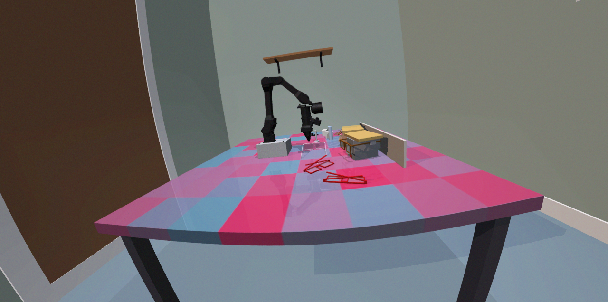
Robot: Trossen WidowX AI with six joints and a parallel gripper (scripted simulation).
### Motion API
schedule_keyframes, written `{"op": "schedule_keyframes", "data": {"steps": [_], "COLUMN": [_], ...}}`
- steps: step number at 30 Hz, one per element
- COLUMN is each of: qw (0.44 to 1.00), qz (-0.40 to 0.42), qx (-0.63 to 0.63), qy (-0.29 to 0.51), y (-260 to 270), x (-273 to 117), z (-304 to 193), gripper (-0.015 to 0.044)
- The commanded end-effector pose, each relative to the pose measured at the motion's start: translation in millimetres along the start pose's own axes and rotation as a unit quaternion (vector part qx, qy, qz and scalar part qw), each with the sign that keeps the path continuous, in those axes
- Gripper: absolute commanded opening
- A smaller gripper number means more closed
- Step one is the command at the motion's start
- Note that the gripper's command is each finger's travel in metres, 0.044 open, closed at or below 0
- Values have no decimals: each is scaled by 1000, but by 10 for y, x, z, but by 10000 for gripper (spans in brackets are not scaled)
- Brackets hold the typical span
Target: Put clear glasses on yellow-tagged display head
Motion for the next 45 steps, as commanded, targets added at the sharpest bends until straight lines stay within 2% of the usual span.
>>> {"op": "schedule_keyframes", "data": {"steps": [1, 26, 45], "qw": [1000, 1000, 1000], "qz": [3, 3, 0], "qx": [0, 0, -2], "qy": [1, 2, 1], "y": [4, 10, 5], "x": [77, 443, 414], "z": [-8, -31, -18], "gripper": [140, 140, 13]}}
Point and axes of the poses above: the point midway between the two fingers, 35 mm back from their tips, its own x axis out along the fingers, its own y axis across the jaws, z = x × y, the point moved 10 cm from there along -x, back along the fingers, and after that the axes turned 8 degrees about -x, right-handed, at the moved point
